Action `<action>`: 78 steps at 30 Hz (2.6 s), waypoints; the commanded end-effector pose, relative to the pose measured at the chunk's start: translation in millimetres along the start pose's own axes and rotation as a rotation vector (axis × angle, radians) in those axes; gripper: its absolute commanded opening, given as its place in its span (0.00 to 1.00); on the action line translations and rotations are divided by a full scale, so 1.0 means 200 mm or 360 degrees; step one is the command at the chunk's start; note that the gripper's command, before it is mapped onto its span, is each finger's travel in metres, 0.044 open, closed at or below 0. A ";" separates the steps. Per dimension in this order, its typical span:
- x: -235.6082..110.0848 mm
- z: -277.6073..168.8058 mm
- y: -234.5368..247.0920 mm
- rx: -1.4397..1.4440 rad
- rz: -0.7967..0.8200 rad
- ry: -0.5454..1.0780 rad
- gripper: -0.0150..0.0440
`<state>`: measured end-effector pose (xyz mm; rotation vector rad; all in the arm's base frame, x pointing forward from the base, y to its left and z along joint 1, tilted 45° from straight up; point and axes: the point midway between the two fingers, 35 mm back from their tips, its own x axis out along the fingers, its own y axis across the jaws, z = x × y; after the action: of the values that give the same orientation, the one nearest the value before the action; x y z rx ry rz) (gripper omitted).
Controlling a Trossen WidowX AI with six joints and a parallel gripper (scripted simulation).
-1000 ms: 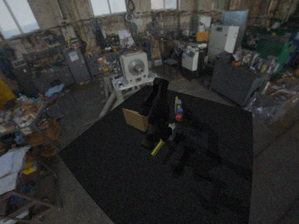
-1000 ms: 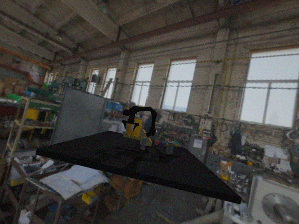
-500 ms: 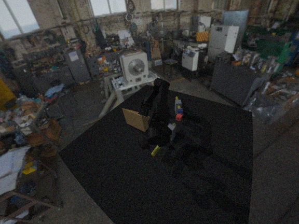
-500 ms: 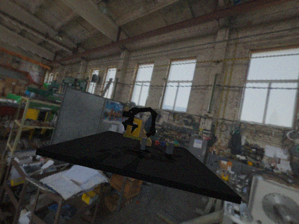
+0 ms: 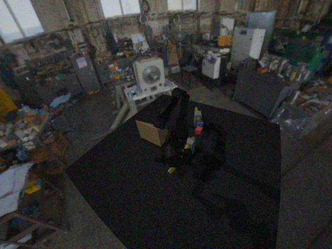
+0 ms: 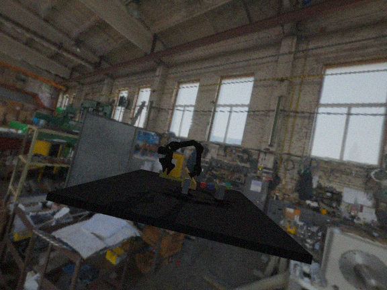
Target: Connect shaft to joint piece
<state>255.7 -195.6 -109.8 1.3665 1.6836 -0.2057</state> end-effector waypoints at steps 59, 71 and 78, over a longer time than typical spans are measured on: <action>0.29 -0.01 0.01 0.0964 0.0001 0.0010 0.43; 0.29 -0.01 0.01 0.0964 0.0001 0.0010 0.37; 0.29 -0.01 0.01 0.0961 0.0001 0.0009 0.36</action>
<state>258.0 -154.1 -150.1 1.7978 1.6943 -0.7575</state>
